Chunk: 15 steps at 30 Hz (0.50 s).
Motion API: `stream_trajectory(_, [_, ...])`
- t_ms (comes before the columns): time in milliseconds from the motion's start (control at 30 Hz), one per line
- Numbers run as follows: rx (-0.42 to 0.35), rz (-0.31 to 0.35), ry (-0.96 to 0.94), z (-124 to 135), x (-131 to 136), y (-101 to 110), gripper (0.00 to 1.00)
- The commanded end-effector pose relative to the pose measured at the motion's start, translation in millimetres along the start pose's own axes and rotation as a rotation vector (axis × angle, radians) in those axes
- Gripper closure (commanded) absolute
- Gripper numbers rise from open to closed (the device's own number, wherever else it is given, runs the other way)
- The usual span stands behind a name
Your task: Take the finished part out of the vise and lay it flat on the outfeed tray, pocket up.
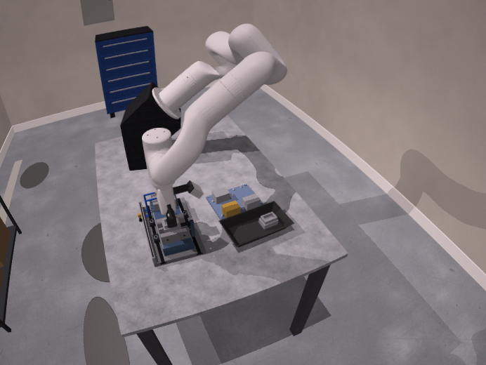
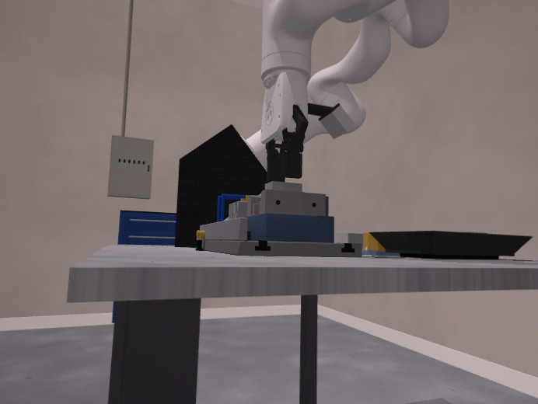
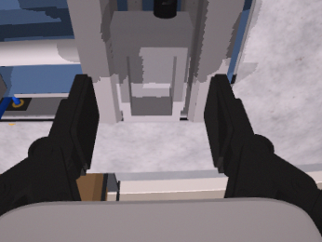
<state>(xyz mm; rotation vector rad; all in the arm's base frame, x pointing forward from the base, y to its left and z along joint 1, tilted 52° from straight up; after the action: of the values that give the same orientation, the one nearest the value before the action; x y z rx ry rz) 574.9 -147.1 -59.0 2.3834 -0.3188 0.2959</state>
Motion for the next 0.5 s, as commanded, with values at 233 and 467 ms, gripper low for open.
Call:
stream_trajectory(233, [-0.001, 0.001, 0.000, 0.3, 0.7, -1.9, 0.31])
stream_trajectory(467, [-0.001, 0.001, 0.000, 0.3, 0.7, -3.9, 0.31])
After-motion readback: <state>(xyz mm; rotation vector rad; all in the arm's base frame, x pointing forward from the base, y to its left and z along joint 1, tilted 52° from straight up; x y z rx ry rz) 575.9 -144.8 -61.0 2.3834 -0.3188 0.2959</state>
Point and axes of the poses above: the point where the finger pads meet when closed, its own y axis back along the fingers, its own x axis across the jaws, z = x × y, the point moved 4 cm from there along y, back along the fingers, and after that the axes turned 10 degrees about y, right-handed, at the moved point
